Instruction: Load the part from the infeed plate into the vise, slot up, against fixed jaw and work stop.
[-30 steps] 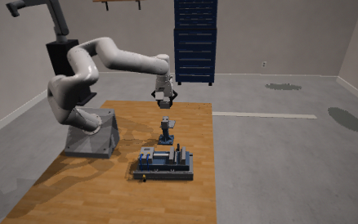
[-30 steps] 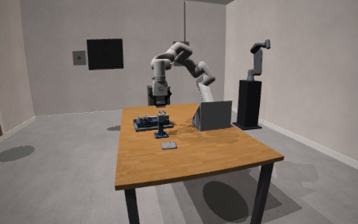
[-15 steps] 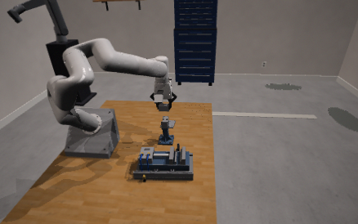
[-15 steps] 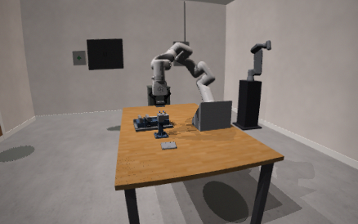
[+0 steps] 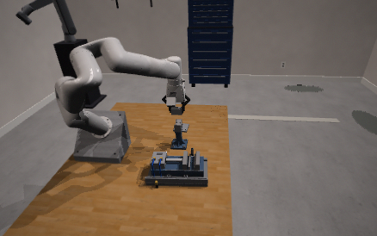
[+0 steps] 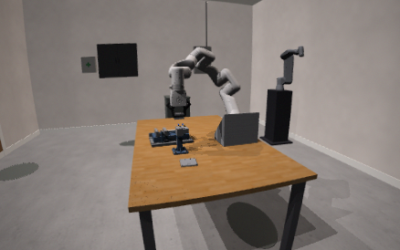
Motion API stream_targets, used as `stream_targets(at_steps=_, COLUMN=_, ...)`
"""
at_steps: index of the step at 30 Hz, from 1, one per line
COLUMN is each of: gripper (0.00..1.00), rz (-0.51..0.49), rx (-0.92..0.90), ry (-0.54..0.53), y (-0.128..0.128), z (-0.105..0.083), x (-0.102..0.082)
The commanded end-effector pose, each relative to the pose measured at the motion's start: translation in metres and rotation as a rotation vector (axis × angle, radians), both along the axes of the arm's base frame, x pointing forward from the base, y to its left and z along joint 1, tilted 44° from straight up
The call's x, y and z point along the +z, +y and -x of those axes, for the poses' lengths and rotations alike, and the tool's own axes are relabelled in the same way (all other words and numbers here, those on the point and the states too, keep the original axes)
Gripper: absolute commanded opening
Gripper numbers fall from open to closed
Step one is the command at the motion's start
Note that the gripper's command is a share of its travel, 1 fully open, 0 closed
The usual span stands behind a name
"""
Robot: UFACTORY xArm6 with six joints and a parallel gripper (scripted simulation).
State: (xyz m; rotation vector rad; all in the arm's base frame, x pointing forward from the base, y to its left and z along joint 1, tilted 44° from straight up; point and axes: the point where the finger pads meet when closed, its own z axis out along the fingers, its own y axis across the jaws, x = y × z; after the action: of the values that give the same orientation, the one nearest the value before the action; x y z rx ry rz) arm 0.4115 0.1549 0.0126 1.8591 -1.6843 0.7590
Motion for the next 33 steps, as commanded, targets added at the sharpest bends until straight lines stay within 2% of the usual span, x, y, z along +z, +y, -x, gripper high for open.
stream_targets(at_steps=1, gripper=0.00, rz=-0.003, rx=0.002, ry=-0.003, y=0.0013, z=-0.0009, x=0.0012)
stream_targets(at_steps=33, gripper=0.00, rz=-0.038, rx=0.002, ry=0.001, y=0.0010, z=-0.0017, x=0.0023)
